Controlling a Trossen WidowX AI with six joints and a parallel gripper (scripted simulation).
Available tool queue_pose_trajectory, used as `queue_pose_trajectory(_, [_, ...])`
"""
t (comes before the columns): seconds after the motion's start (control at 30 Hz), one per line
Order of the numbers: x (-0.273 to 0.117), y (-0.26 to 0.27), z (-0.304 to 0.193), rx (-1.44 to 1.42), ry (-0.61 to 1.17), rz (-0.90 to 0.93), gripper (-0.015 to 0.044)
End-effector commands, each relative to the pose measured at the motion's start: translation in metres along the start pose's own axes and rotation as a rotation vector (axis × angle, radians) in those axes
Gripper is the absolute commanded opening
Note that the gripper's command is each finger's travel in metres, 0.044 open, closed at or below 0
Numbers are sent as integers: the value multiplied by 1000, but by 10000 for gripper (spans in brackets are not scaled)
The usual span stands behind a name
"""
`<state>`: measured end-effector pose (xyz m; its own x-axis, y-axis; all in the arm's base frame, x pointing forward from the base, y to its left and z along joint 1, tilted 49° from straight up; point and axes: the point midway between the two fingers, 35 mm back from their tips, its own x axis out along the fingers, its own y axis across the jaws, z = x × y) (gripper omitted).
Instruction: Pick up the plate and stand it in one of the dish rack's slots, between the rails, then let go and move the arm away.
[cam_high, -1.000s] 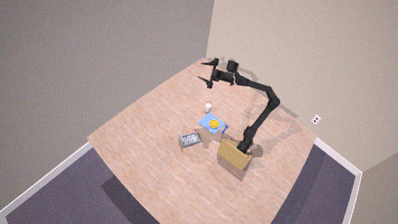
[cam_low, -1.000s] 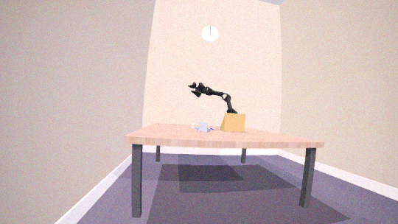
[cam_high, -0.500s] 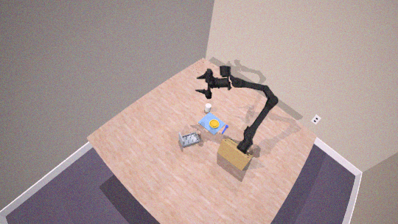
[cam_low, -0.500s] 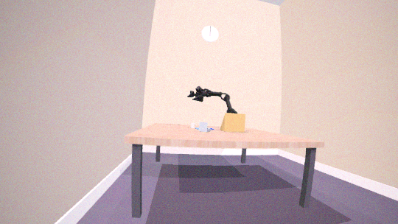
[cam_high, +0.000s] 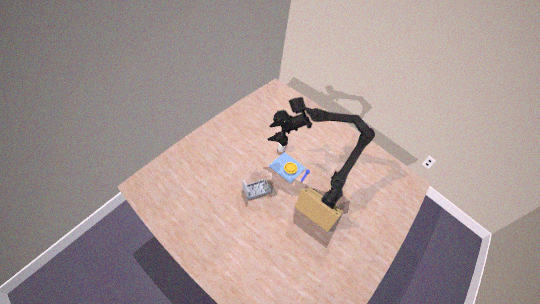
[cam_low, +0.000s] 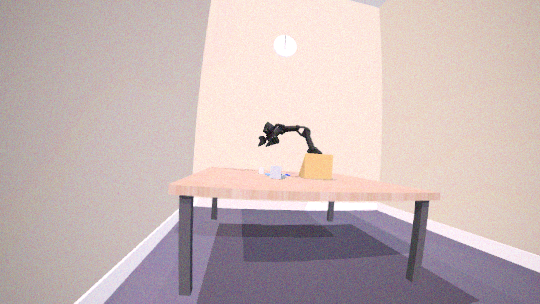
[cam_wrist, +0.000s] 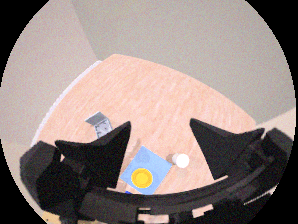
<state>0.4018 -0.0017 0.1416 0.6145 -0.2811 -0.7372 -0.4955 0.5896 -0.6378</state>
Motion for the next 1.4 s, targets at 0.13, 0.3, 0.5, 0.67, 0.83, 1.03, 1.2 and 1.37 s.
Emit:
queue_pose_trajectory(0.13, [13, 17, -49, 178, 230, 16, 400])
queue_pose_trajectory(0.3, [15, 25, -77, 279, 361, -3, 400])
queue_pose_trajectory(0.5, [14, 33, -109, 386, 514, -48, 400])
queue_pose_trajectory(0.67, [9, 39, -136, 468, 641, -107, 400])
queue_pose_trajectory(0.83, [3, 44, -159, 536, 755, -183, 400])
queue_pose_trajectory(1.03, [-2, 49, -174, 574, 826, -245, 400])
queue_pose_trajectory(1.2, [-2, 49, -174, 575, 826, -245, 400])
queue_pose_trajectory(1.37, [3, 49, -178, 575, 826, -244, 400])
